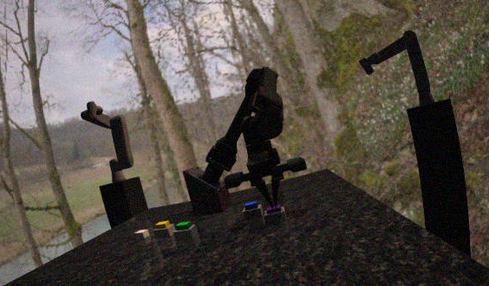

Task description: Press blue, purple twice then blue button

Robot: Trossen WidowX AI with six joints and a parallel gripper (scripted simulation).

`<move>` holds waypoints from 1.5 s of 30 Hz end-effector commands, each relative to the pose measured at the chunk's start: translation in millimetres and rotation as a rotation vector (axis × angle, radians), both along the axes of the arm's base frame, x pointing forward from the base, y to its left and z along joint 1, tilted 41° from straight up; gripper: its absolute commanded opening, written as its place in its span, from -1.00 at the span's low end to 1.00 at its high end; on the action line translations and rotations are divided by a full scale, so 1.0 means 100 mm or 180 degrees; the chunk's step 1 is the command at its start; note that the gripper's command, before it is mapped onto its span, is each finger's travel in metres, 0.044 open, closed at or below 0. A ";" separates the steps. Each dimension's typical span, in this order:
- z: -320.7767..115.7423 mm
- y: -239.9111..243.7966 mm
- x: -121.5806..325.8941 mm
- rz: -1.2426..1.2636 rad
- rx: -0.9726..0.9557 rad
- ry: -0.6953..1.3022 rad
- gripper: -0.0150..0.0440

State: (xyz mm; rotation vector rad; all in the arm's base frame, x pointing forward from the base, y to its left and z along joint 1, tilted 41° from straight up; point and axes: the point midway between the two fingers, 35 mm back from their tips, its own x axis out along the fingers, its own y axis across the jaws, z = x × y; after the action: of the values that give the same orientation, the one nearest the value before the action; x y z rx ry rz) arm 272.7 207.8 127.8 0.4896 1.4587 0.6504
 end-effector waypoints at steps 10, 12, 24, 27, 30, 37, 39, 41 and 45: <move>-0.04 0.01 -0.01 -0.0006 -0.0019 0.0028 -0.42; -0.04 0.01 -0.01 -0.0006 -0.0019 0.0028 -0.42; 0.21 -0.21 -0.01 -0.0006 -0.0024 0.0027 -0.42; 0.28 -0.28 0.00 -0.0005 -0.0030 0.0027 -0.42; 0.58 -0.55 0.01 -0.0005 -0.0037 0.0028 -0.42; 0.63 -0.67 -0.06 -0.0006 -0.0040 0.0030 -0.42; 0.55 -0.81 -0.22 -0.0006 -0.0052 0.0034 -0.42; 0.44 -0.94 -0.41 -0.0006 -0.0058 0.0040 -0.42; 0.23 -1.14 -0.79 -0.0006 -0.0052 0.0051 -0.42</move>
State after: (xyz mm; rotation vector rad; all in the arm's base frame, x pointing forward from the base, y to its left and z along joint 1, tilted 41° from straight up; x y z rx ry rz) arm 219.3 104.4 164.9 0.4820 1.4714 0.6270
